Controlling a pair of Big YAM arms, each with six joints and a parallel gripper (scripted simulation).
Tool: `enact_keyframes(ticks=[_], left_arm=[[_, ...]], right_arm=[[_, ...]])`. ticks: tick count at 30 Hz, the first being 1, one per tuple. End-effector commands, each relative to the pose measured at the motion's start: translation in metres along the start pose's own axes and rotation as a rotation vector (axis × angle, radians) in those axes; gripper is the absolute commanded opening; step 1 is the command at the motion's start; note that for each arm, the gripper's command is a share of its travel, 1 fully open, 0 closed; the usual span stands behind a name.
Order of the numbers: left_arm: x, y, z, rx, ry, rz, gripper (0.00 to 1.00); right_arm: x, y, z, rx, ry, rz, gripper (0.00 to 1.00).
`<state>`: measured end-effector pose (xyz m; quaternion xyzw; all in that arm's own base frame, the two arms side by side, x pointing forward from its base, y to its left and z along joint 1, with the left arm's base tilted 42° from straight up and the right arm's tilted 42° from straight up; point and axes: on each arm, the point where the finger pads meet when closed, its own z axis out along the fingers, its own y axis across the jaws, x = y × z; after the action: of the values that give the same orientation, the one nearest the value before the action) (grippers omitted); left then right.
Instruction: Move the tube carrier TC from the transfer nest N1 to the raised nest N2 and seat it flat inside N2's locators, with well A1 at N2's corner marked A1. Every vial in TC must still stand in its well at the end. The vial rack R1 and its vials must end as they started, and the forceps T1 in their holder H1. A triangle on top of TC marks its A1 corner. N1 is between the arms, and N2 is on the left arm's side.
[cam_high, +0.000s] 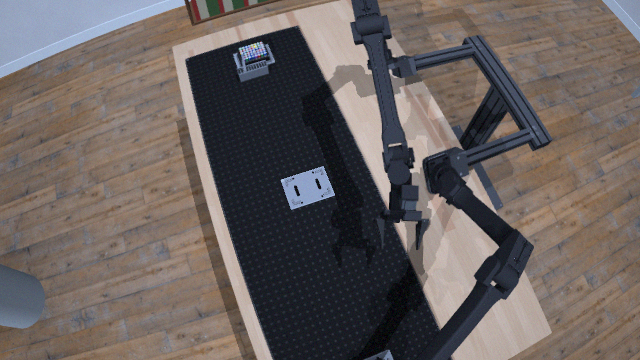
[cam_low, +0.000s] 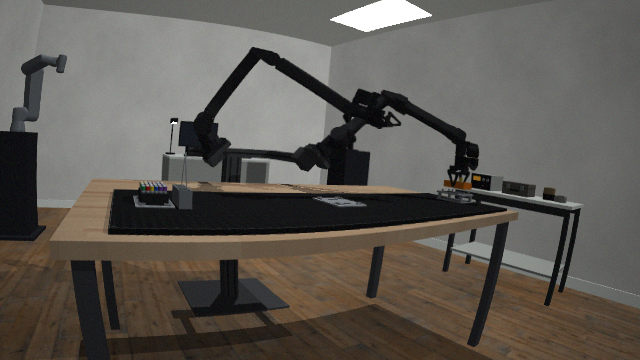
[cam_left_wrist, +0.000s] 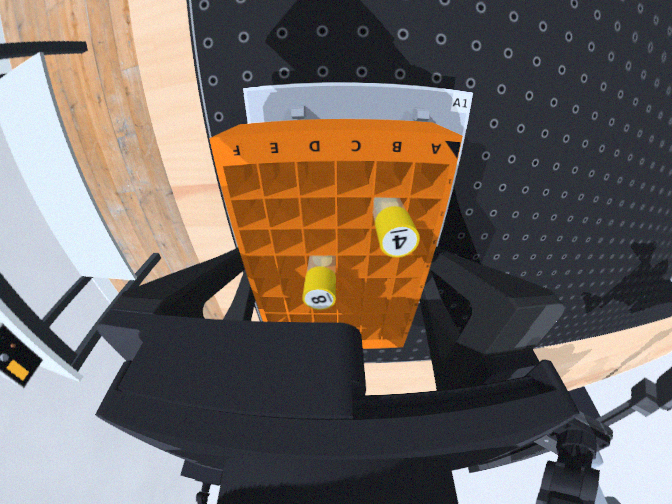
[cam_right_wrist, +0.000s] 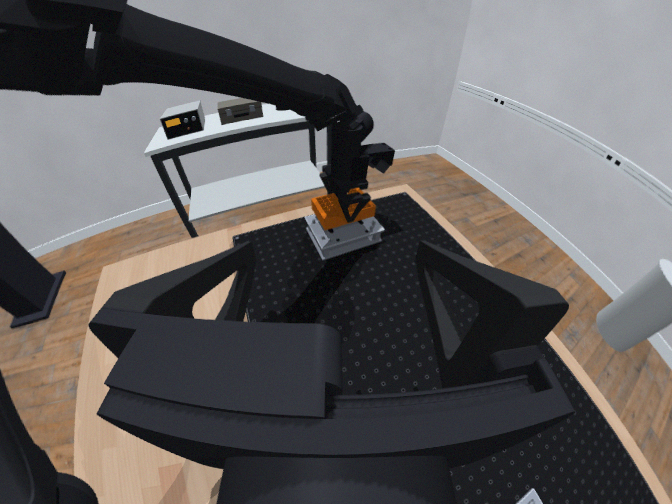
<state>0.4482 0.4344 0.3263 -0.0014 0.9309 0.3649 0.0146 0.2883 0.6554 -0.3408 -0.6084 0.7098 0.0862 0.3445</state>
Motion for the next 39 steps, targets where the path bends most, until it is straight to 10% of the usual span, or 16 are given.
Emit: enact_keyframes(ticks=[1,27,39], left_arm=[[-0.004,-0.008,0.006,-0.003,-0.011,0.025,0.84],[-0.009,0.004,-0.017,-0.041,-0.056,-0.029,0.84],[-0.002,0.0,0.029,-0.005,-0.005,0.005,0.84]], right_arm=[[-0.039,-0.022,0.009,0.03,-0.062,0.029,1.0],[-0.039,-0.022,0.009,0.03,-0.062,0.029,1.0],[-0.039,-0.022,0.009,0.03,-0.062,0.029,1.0]])
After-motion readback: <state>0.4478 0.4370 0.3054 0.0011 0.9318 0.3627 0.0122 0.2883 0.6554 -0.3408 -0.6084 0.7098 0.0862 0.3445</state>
